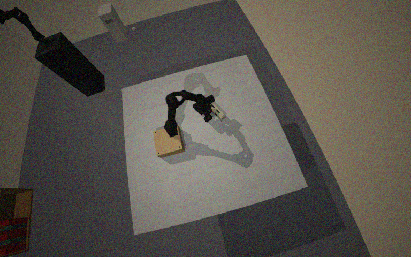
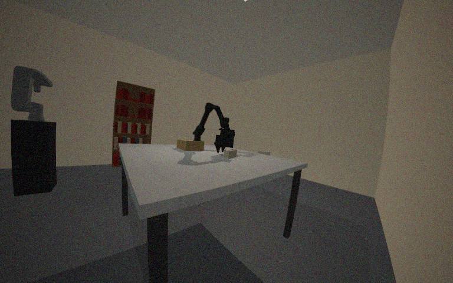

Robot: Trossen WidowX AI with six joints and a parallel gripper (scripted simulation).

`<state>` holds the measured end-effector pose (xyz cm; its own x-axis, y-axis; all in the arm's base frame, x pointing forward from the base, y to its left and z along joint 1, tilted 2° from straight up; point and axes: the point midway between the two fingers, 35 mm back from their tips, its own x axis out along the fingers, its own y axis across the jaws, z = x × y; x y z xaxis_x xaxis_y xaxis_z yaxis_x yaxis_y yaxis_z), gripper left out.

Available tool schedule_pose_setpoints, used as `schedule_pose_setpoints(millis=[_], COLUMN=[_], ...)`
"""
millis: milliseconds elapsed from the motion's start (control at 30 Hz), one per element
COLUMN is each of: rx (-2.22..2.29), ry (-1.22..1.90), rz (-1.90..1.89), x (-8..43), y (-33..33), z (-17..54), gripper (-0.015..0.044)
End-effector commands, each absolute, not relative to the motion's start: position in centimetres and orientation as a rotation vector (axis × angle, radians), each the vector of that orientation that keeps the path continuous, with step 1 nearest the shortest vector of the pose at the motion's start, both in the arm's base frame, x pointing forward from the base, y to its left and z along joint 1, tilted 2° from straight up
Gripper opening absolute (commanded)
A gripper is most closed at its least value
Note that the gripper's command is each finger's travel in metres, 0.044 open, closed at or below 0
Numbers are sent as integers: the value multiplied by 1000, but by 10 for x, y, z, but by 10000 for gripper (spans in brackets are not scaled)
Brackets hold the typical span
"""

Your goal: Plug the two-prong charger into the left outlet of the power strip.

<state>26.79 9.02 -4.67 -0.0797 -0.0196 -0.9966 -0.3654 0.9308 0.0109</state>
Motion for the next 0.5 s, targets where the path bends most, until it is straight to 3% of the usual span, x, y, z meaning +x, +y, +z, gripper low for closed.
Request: schedule_pose_setpoints(millis=[0, 300, 467], rx=[-281, -93, -75], ry=[1558, 1079, 1044], rz=[268, 156, 151], x=[273, 287, 287], y=[92, 98, 98], z=[-37, 27, 32], gripper=[440, 440, 440])
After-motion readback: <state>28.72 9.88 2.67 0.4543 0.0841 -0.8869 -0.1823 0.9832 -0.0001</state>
